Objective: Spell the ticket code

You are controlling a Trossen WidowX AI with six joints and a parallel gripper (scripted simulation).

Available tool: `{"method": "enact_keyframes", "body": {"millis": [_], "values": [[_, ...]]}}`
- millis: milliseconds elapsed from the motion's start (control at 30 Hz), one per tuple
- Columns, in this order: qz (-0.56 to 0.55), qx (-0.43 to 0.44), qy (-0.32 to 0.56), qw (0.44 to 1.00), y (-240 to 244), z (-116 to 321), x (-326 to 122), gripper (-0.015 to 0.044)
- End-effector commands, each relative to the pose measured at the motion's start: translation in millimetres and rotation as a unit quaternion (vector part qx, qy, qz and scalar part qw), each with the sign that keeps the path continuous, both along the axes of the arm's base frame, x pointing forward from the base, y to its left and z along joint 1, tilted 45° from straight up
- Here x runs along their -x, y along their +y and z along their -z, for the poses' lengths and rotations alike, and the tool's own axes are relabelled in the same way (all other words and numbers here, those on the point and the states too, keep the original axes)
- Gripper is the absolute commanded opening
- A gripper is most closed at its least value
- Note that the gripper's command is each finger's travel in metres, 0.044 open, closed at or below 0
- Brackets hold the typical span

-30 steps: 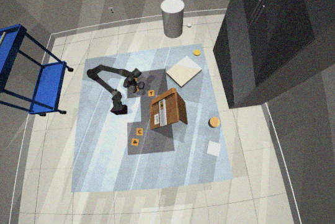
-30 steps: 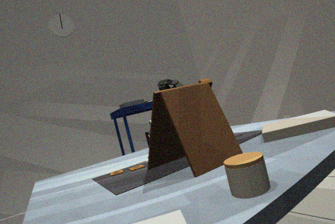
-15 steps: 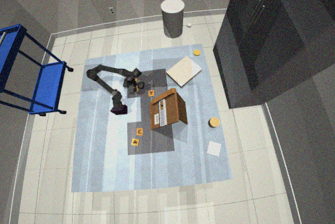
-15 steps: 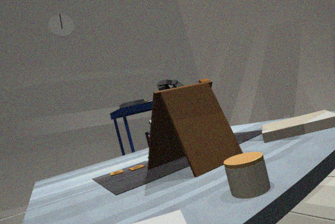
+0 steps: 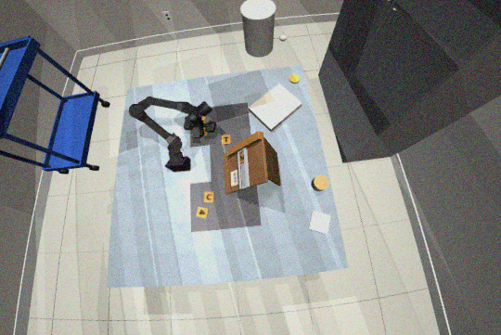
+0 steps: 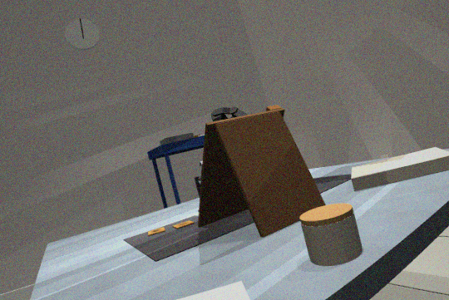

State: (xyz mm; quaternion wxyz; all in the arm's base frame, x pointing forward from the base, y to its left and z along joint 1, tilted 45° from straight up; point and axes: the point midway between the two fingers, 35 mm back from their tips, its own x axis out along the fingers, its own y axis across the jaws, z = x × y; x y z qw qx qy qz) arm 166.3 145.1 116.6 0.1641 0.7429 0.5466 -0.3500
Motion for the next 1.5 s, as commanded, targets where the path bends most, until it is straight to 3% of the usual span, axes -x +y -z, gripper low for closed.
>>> {"method": "enact_keyframes", "body": {"millis": [0,733,1467], "values": [[-0.003,-0.001,-0.002,1.000,-2,-2,1,0.0000],[-0.001,0.002,-0.007,1.000,-11,-8,-1,0.0000],[-0.029,0.067,-0.185,0.980,-63,-29,-71,0.0000]]}}
